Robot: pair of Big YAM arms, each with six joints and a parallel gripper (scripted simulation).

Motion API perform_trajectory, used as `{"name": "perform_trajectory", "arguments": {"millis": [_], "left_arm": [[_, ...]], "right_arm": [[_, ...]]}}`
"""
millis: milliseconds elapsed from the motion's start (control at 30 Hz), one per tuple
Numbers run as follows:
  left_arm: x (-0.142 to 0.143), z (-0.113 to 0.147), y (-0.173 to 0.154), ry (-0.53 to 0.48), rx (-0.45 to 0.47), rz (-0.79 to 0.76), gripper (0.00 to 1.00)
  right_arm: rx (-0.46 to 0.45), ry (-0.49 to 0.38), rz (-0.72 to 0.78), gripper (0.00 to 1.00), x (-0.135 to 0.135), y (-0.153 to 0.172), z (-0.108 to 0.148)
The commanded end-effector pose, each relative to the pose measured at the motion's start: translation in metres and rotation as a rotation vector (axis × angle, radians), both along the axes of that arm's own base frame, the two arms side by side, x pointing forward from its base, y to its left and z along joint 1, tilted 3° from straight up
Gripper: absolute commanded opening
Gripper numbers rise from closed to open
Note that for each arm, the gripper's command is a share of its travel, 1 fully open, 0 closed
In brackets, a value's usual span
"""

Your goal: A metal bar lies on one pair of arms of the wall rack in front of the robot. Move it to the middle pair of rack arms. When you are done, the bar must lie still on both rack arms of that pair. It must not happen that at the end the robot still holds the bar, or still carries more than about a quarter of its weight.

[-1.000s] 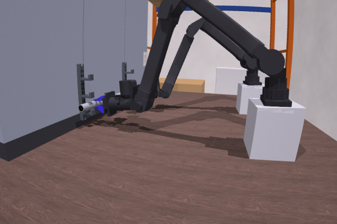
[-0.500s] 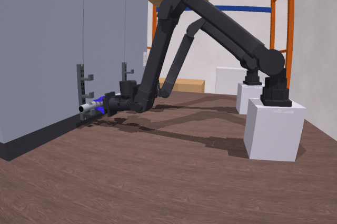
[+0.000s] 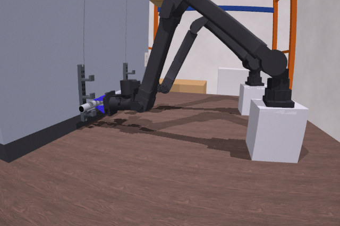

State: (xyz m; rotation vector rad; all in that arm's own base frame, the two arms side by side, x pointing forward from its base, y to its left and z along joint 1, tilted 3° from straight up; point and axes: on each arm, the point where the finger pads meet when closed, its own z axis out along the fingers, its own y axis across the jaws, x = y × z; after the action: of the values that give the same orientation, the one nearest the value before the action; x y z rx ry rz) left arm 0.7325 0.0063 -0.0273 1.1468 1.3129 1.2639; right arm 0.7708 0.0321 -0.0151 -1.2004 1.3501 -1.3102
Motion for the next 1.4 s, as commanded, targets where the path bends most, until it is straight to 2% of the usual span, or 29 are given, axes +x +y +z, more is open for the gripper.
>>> {"name": "perform_trajectory", "arguments": {"millis": [0,167,533,1367], "left_arm": [[0.017,0.057,0.007,-0.106,0.029,0.01,0.0],[0.014,0.058,0.006,-0.106,0.029,0.01,0.0],[0.004,0.06,0.005,-0.106,0.029,0.01,0.0],[-0.016,0.061,0.006,-0.106,0.029,0.01,0.0]], "right_arm": [[0.023,-0.116,-0.019,0.0,0.024,-0.012,0.082],[0.023,-0.116,-0.019,0.0,0.023,-0.014,0.089],[0.023,-0.116,-0.019,0.0,-0.003,-0.007,0.038],[0.023,-0.116,-0.019,0.0,-0.022,0.0,0.031]]}}
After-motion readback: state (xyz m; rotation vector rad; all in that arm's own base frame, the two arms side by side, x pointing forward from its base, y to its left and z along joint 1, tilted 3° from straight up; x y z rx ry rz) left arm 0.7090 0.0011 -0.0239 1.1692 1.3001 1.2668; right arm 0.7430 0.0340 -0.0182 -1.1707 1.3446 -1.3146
